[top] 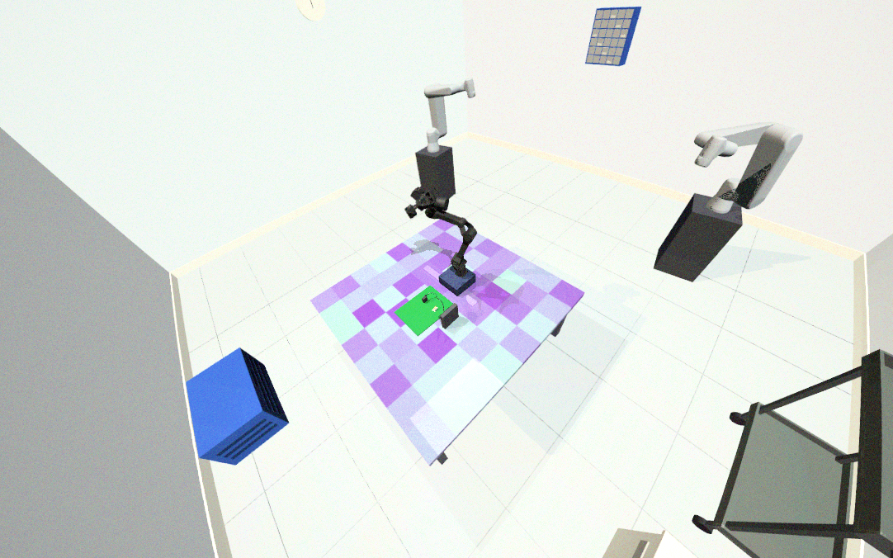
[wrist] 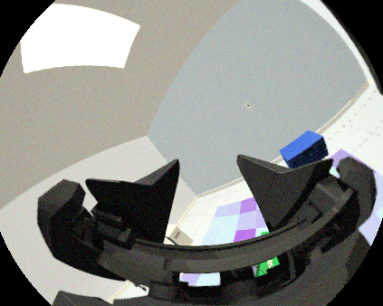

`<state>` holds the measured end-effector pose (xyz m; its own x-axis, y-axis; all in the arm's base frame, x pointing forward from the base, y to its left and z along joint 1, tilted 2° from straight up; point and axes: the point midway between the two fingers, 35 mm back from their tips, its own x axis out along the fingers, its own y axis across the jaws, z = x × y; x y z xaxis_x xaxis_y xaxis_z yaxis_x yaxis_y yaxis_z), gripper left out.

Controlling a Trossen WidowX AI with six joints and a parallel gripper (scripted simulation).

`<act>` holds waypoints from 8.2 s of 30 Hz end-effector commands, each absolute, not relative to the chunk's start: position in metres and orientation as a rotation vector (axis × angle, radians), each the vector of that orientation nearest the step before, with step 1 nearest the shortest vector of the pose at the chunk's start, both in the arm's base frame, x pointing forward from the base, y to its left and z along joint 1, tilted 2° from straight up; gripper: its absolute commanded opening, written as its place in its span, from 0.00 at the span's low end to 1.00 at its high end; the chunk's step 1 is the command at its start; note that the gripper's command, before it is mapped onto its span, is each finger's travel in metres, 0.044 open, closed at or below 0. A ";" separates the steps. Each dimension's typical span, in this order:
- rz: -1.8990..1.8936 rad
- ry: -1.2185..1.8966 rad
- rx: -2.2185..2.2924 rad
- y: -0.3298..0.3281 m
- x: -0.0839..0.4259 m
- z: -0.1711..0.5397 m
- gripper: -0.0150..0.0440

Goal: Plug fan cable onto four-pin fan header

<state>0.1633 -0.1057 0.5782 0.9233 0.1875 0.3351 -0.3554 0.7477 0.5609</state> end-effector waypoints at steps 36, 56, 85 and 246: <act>-0.255 -0.039 0.889 -0.242 0.352 0.399 1.00; -0.280 1.057 0.349 -0.138 0.340 0.187 1.00; -0.038 1.507 0.007 -0.096 0.293 0.070 1.00; -0.028 1.506 0.014 -0.002 0.308 0.024 0.25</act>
